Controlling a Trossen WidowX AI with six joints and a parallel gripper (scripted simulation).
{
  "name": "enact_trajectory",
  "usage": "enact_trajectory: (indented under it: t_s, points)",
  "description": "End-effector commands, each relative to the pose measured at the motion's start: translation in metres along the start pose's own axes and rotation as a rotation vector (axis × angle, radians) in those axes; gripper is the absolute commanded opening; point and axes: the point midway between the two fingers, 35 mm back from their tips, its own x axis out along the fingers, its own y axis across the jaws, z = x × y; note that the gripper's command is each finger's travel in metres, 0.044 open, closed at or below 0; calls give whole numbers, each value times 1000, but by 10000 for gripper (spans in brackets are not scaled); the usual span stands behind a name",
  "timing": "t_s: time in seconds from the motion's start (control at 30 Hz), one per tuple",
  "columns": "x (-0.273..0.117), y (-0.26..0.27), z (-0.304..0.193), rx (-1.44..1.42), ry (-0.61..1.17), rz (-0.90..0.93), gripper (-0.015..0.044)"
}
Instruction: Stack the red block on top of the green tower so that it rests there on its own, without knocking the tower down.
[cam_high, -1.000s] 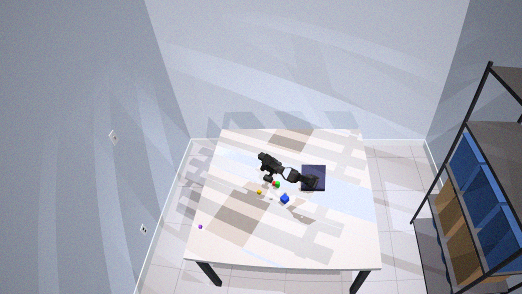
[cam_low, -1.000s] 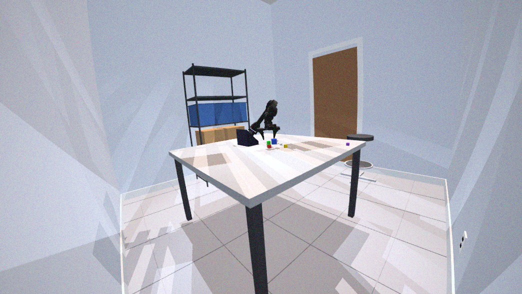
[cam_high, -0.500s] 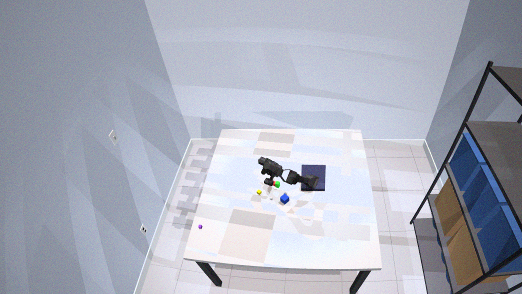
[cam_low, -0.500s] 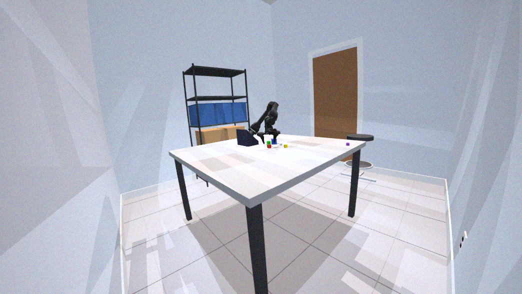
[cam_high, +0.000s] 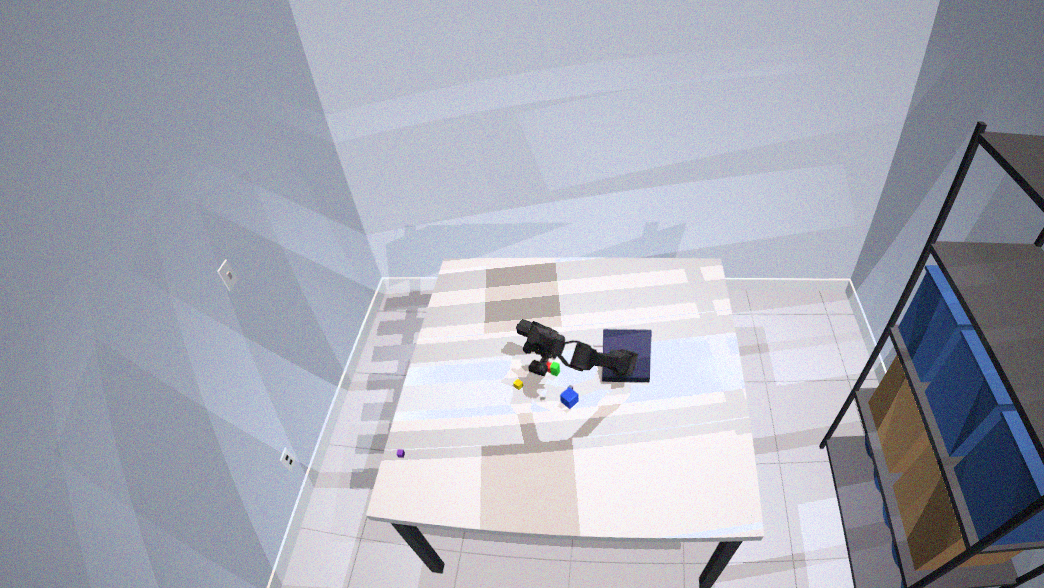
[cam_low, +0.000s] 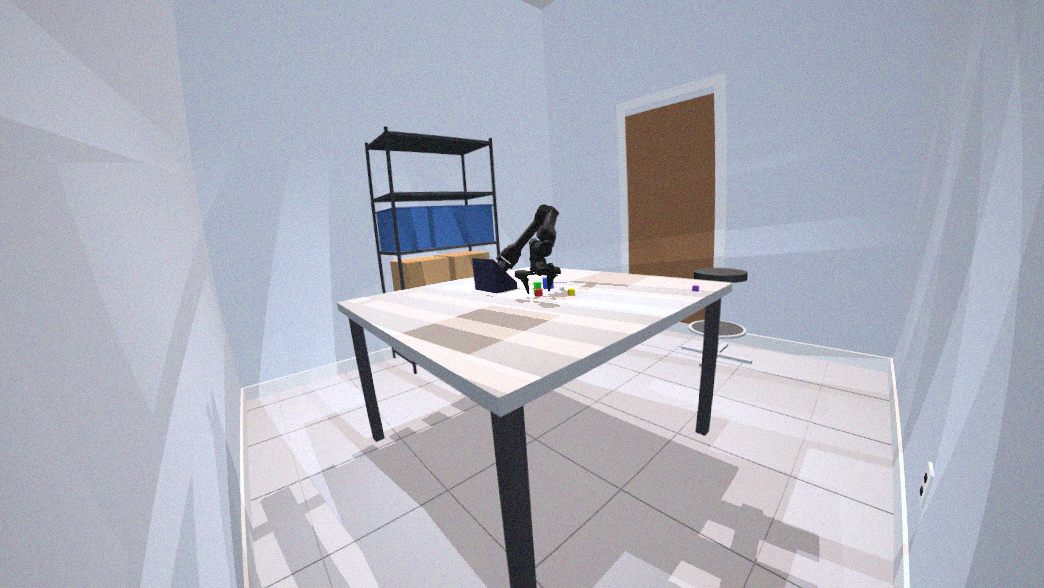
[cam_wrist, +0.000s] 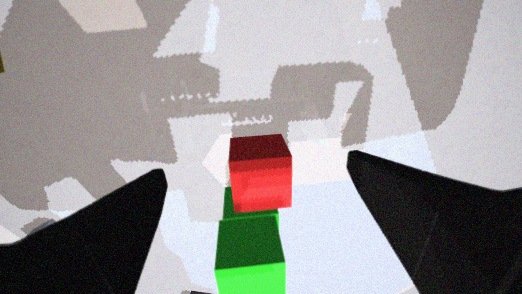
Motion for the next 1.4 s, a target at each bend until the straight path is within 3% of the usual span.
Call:
enact_trajectory:
  t_s: [0.0, 0.5, 0.9, 1.2, 1.27, 1.37]
  points:
    - [6, -1, -2, 11, 6, 7, 440]
    - [6, -1, -2, 11, 6, 7, 440]
    - [6, -1, -2, 11, 6, 7, 125]
    - [6, -1, -2, 11, 6, 7, 65]
    - [3, -1, -1, 11, 6, 6, 12]
    - [-7, -1, -1, 11, 6, 5, 0]
